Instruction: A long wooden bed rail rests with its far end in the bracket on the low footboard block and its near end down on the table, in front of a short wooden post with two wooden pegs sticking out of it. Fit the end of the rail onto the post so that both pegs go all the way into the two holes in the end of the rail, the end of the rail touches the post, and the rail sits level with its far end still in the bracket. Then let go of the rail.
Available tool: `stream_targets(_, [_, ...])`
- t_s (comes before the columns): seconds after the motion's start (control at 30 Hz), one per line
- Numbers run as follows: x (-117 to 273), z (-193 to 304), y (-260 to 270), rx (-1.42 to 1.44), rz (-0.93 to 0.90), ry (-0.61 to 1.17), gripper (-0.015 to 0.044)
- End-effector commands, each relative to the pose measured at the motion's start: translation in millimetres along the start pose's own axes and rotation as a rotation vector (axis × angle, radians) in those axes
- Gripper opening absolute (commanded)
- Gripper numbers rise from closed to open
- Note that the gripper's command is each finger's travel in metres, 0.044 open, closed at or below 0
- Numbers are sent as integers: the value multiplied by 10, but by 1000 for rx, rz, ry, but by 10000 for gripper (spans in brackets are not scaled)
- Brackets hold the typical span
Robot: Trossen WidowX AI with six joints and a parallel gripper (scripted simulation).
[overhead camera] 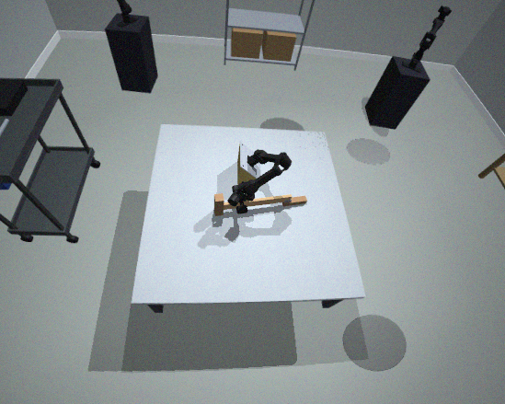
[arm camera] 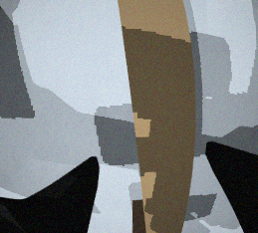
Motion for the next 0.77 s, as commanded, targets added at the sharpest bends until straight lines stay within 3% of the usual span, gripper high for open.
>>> stream_targets(0.0, [0, -2, -1, 0, 1, 0, 440])
stream_targets(0.3, [287, -291, -22, 0, 6, 4, 440])
stream_targets(0.73, [298, -303, -22, 0, 7, 4, 440])
Point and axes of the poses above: the point midway between the two fingers, 35 mm back from their tips, its own x axis back along the fingers, its own y axis across the jaws, z = x × y, the point moved 10 cm from there along x, back along the fingers, and after that the axes turned 6 degrees about x, right-handed, at the moved point
